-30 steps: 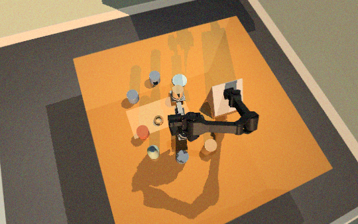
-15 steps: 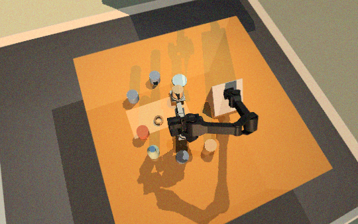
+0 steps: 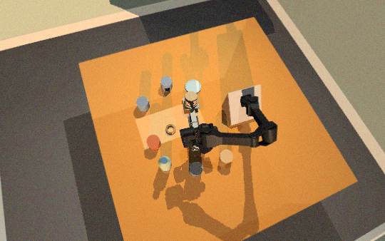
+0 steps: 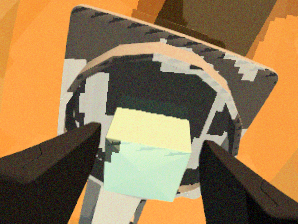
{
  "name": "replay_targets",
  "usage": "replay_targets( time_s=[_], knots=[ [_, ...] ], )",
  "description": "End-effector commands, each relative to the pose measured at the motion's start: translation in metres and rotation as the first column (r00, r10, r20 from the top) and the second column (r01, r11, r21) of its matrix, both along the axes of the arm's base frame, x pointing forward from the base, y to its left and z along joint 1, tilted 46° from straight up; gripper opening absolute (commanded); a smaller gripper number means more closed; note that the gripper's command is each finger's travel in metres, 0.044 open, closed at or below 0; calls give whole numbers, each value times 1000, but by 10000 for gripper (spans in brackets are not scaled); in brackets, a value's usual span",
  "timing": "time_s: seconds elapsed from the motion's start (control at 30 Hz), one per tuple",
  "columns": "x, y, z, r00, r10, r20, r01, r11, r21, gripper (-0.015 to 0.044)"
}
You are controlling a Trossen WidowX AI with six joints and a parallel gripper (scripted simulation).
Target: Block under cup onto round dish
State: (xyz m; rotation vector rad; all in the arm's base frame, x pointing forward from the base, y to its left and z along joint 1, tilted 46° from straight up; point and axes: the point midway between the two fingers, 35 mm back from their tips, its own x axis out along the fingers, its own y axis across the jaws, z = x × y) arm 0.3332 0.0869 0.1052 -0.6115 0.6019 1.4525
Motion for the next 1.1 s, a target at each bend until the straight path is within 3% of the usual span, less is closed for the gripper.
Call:
replay_targets(
  time_s=[0.0, 0.3, 0.47, 1.07],
  knots=[
    [-1, 1, -3, 1000, -3, -11, 3, 1000, 4, 175],
    [-1, 1, -3, 1000, -3, -11, 3, 1000, 4, 115],
    [0, -9, 5, 1000, -4, -11, 4, 1000, 1, 0],
    [-3, -68, 62, 1000, -4, -13, 4, 1000, 0, 0]
  ],
)
